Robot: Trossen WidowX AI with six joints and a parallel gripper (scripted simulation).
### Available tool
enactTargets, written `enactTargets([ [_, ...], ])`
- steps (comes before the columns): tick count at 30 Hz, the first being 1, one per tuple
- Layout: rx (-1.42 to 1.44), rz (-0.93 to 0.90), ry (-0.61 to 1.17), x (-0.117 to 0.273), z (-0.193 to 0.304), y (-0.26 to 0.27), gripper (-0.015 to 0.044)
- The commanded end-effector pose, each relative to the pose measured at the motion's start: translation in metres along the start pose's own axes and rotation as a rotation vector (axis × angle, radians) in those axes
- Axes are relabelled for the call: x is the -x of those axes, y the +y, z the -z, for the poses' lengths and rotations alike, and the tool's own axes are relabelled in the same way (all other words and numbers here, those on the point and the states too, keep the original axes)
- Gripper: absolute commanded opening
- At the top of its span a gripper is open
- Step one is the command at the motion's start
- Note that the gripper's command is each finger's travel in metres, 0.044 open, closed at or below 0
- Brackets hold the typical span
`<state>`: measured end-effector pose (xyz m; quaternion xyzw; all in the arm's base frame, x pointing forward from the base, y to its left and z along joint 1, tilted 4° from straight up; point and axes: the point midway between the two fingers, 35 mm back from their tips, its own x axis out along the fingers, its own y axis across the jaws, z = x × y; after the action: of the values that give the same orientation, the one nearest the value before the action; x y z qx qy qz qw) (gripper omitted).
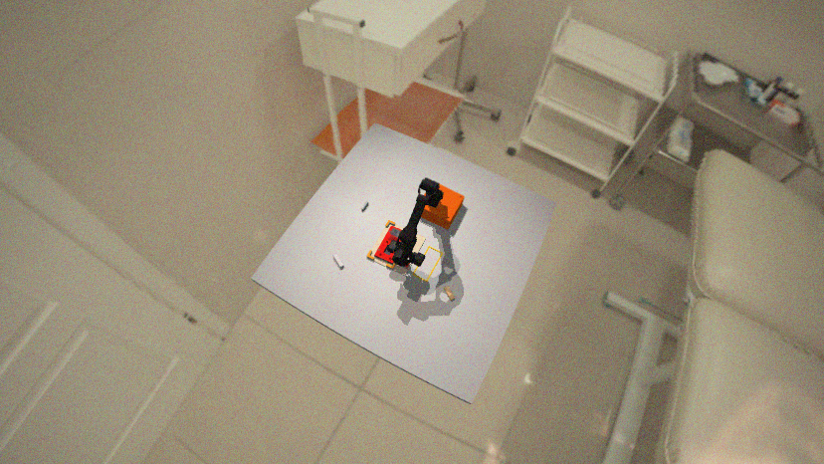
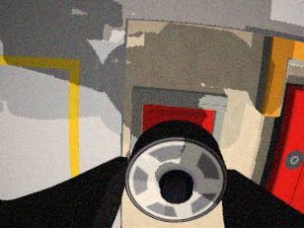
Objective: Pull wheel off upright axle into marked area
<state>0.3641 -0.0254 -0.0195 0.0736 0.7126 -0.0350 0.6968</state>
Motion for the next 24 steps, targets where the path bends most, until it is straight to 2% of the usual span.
enactTargets([
  [1, 0.000, 0.000, -0.002, 0.0032, -0.0001, -0.0001, 0.0000],
  [24, -0.001, 0.000, -0.004, 0.0108, -0.0004, 0.0000, 0.0000],
])
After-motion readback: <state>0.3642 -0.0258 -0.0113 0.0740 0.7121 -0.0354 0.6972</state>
